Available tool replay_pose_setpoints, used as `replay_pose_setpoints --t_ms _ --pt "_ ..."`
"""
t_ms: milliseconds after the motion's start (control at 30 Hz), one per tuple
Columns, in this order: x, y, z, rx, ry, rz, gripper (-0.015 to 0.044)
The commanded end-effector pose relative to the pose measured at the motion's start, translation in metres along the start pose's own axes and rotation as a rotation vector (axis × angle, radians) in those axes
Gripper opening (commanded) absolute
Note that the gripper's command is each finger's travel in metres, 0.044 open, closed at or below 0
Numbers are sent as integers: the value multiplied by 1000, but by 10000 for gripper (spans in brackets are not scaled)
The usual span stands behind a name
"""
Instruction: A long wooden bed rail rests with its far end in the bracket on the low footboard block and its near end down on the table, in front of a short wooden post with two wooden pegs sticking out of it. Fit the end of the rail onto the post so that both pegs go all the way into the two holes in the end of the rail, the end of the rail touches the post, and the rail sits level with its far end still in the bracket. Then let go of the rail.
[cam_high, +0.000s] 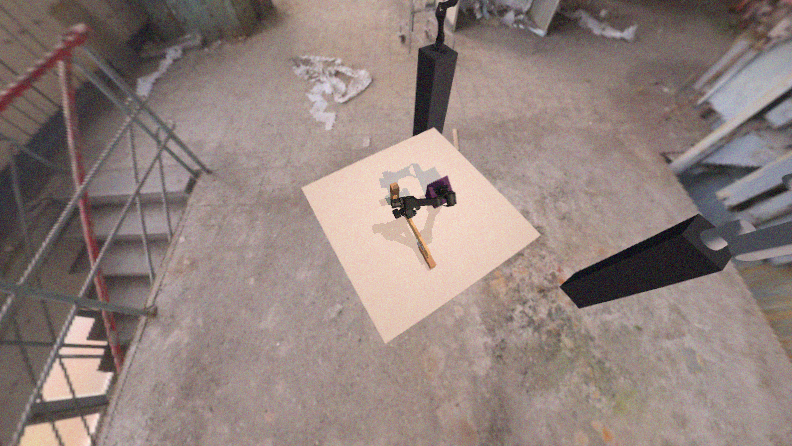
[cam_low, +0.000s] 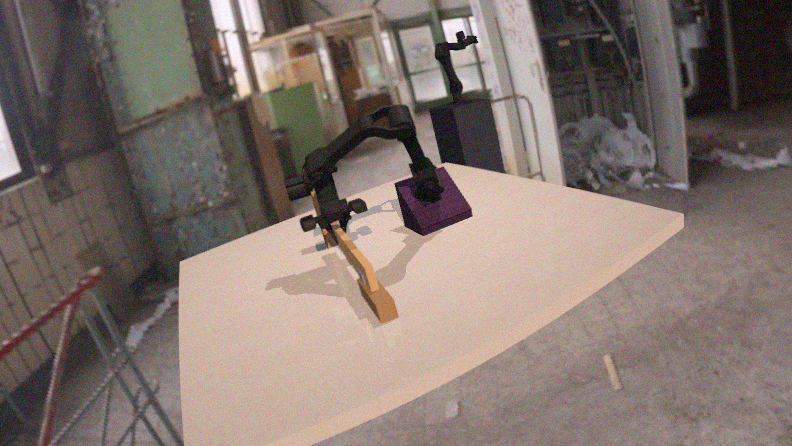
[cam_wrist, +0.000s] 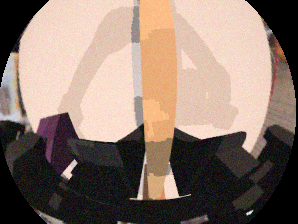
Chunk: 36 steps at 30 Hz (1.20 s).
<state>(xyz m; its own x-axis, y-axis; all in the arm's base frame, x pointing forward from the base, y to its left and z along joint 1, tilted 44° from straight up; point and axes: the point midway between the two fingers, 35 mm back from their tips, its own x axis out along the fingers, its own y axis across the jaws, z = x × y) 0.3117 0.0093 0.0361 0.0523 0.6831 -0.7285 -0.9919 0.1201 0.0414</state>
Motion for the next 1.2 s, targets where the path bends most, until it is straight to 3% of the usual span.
replay_pose_setpoints --t_ms 0,1167 --pt "-2 -1 1 0 -3 -5 0" --pt "0 0 -10 0 -3 -5 0"
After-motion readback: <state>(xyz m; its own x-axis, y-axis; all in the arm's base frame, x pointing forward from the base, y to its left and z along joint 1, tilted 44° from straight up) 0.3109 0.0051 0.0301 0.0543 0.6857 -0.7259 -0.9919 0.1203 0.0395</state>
